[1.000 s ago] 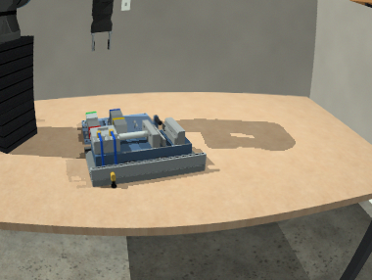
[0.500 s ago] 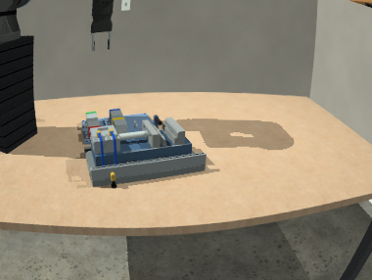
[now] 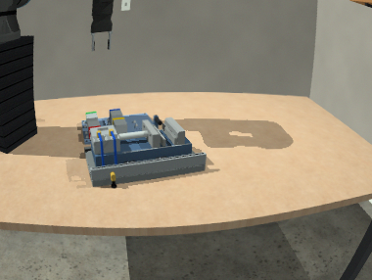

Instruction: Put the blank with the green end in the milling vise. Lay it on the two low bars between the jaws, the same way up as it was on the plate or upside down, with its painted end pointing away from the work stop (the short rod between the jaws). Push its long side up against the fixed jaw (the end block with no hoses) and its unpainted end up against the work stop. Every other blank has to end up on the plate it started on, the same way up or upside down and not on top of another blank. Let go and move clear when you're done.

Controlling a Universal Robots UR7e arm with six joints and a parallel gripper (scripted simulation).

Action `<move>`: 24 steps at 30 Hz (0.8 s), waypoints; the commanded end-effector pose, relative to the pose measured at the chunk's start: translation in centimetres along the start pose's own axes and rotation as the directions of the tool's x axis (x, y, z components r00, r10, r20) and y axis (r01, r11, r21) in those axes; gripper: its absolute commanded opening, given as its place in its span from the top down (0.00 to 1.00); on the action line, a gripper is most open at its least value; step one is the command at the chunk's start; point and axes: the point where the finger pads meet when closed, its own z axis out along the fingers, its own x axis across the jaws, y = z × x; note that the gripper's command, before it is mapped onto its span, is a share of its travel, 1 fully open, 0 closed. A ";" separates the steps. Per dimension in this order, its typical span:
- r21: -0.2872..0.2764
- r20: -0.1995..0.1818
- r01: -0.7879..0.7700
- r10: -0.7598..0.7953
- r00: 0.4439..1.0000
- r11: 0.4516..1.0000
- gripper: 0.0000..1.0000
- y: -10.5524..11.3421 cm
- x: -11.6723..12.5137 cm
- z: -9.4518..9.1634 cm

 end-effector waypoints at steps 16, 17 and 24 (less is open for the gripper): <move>0.000 0.001 0.000 0.000 1.000 1.000 0.00 0.0 0.0 0.0; 0.000 0.001 0.000 0.000 1.000 1.000 0.00 0.0 0.0 0.0; 0.000 0.001 0.000 0.000 1.000 1.000 0.00 -3.2 -0.6 -1.6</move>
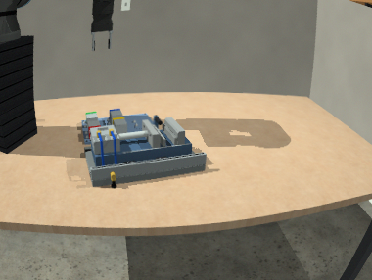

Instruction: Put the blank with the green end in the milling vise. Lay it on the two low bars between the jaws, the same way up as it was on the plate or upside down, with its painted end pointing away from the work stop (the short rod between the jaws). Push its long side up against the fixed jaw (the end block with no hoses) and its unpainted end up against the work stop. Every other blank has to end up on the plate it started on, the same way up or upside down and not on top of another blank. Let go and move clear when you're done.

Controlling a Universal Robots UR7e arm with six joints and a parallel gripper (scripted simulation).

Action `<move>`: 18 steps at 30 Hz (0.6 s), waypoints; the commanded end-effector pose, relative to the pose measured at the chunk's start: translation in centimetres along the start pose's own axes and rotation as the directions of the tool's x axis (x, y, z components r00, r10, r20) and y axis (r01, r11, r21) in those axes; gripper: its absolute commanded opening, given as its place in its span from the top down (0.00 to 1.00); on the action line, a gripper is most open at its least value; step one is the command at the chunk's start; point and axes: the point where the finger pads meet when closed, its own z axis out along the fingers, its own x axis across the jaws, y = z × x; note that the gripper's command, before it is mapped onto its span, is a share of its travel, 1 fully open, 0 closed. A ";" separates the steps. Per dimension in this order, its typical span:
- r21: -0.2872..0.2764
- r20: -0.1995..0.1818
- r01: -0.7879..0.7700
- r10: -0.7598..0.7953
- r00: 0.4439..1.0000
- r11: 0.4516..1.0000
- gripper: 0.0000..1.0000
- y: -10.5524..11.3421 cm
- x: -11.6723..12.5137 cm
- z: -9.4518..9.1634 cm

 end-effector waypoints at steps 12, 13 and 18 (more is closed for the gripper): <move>0.000 0.001 0.000 0.000 1.000 1.000 0.00 -4.9 -0.8 -2.4; 0.000 0.001 0.000 0.000 1.000 1.000 0.00 -4.9 -0.8 -2.4; 0.000 0.001 0.000 0.000 1.000 1.000 0.00 -6.9 -1.2 -3.3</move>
